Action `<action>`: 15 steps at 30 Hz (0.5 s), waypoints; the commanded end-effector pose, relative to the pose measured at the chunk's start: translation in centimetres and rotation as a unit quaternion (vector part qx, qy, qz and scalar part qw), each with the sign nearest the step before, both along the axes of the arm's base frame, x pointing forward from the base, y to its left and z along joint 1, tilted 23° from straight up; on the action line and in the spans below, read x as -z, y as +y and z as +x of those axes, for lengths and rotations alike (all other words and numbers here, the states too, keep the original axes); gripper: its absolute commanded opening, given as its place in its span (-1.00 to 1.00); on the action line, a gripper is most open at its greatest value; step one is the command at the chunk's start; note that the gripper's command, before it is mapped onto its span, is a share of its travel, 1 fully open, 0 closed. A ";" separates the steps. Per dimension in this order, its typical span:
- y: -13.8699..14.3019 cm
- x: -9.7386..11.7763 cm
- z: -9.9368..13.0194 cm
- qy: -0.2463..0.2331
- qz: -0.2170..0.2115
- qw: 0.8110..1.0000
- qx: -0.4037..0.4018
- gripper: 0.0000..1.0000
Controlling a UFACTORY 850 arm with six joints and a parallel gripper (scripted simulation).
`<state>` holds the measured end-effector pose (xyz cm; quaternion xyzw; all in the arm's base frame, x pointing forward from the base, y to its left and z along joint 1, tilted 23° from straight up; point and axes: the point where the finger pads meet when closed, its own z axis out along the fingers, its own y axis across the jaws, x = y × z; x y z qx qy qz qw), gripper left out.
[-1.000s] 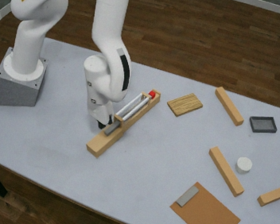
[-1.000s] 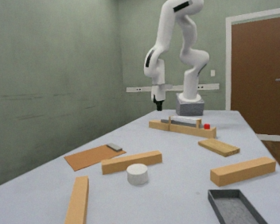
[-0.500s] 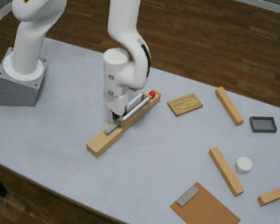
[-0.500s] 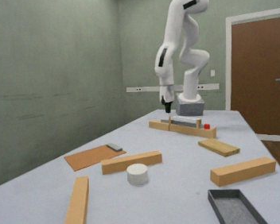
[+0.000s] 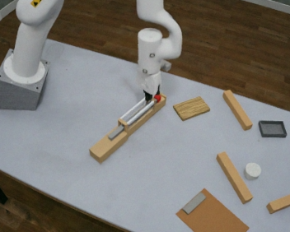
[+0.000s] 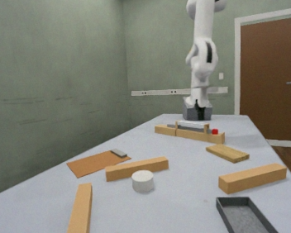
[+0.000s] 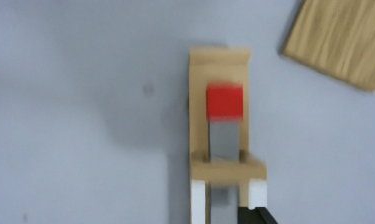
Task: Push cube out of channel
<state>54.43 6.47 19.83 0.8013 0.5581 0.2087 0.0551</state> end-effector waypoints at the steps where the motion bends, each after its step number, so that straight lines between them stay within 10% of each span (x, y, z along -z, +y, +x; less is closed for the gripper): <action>1: 3.8 -1.2 1.1 0.023 -0.011 1.000 0.005 -1.00; 12: 6.4 -2.0 1.5 0.014 -0.008 1.000 0.006 -1.00; 13: 6.4 -2.0 1.5 0.014 -0.008 1.000 0.006 -0.13; 15: 6.4 -2.0 1.5 0.014 -0.008 1.000 0.006 -0.13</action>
